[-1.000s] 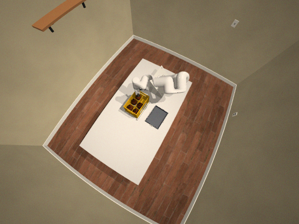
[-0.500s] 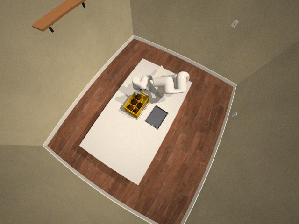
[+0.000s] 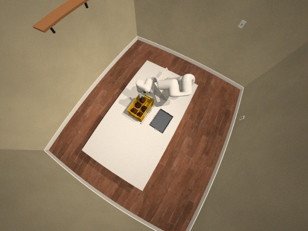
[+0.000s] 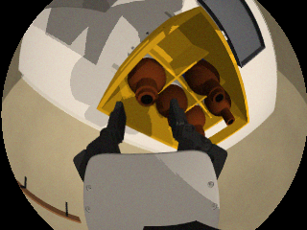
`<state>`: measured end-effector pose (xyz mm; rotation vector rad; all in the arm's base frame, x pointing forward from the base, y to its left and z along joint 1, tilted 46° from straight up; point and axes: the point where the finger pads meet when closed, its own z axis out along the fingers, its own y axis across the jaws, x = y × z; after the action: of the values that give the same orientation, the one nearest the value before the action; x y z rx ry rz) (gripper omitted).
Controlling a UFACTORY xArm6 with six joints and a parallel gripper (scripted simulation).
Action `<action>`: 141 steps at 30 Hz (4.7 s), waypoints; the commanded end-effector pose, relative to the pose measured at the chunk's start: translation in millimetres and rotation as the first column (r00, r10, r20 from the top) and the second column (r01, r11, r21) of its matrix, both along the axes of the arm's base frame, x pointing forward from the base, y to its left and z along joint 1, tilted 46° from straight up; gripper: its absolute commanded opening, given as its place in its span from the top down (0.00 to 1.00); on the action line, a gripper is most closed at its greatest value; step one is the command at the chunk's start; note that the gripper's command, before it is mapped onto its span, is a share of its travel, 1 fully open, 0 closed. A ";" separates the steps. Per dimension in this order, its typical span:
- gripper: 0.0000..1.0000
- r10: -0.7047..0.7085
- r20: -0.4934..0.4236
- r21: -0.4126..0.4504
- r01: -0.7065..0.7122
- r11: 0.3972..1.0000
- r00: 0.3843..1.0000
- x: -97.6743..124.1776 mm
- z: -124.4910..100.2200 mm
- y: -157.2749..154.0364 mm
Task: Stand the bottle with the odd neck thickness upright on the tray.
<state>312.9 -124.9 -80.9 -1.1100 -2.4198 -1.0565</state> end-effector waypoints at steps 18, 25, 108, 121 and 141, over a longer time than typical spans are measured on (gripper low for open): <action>0.35 -0.001 0.002 -0.003 0.001 1.000 1.000 1.1 0.1 -1.1; 0.35 -0.001 0.002 -0.003 0.001 1.000 1.000 1.2 -1.2 0.3; 1.00 -0.001 0.002 -0.003 0.001 1.000 1.000 3.1 -27.8 27.5; 1.00 -0.001 0.002 -0.003 0.001 1.000 1.000 3.1 -27.8 27.5; 0.35 -0.001 0.002 -0.003 0.001 1.000 1.000 3.1 -27.8 27.5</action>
<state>315.0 -95.9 -109.2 -1.1099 -2.4198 -1.0563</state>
